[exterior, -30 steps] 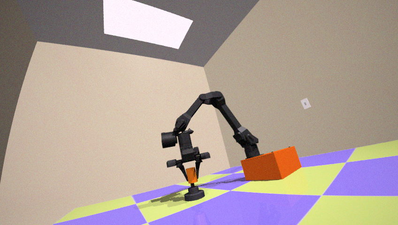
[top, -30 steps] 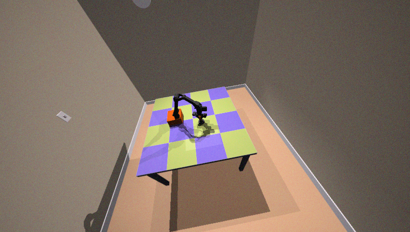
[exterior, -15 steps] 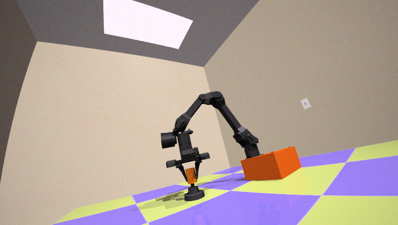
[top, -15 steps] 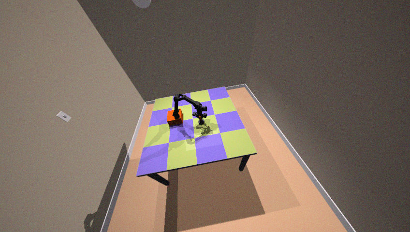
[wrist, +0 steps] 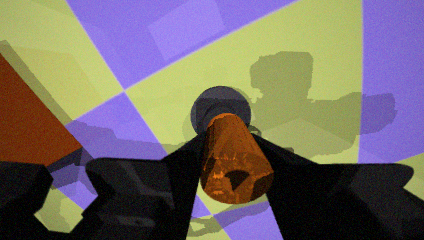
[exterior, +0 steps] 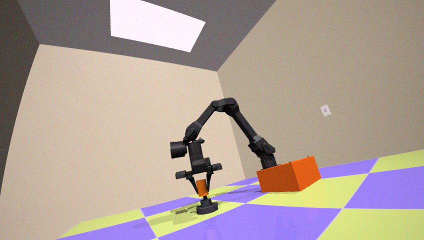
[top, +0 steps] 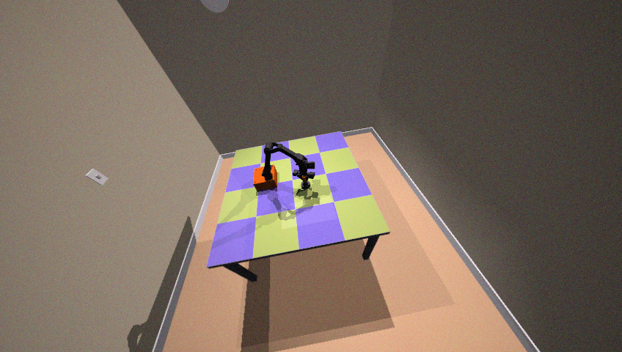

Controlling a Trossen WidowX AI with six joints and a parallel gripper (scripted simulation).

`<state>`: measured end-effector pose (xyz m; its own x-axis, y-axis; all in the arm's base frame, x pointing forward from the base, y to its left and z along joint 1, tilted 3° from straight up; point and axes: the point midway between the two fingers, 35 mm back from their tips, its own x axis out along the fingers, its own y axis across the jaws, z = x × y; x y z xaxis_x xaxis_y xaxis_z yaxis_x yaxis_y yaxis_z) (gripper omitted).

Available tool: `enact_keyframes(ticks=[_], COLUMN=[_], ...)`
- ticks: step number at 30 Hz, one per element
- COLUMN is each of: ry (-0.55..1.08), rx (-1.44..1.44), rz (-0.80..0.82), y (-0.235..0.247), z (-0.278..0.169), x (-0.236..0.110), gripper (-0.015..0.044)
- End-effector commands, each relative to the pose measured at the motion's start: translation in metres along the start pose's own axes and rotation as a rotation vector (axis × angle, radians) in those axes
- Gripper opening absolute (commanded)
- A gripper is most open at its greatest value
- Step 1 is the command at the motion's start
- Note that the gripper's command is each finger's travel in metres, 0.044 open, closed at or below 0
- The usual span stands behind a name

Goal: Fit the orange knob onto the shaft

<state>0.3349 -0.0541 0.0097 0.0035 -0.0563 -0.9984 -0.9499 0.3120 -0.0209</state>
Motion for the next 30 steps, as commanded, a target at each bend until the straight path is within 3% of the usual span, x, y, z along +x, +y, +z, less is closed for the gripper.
enact_keyframes(ticks=[1,12,30], ry=[0.002,0.002,0.002], rx=[-0.004,-0.214,-0.214], rz=[-0.005,-0.005,-0.005], y=[-0.0021,0.0007,0.0039], z=[-0.0001,-0.0005,-0.0008], x=[-0.0029,-0.0046,0.0006], gripper=[0.0,0.0,0.0])
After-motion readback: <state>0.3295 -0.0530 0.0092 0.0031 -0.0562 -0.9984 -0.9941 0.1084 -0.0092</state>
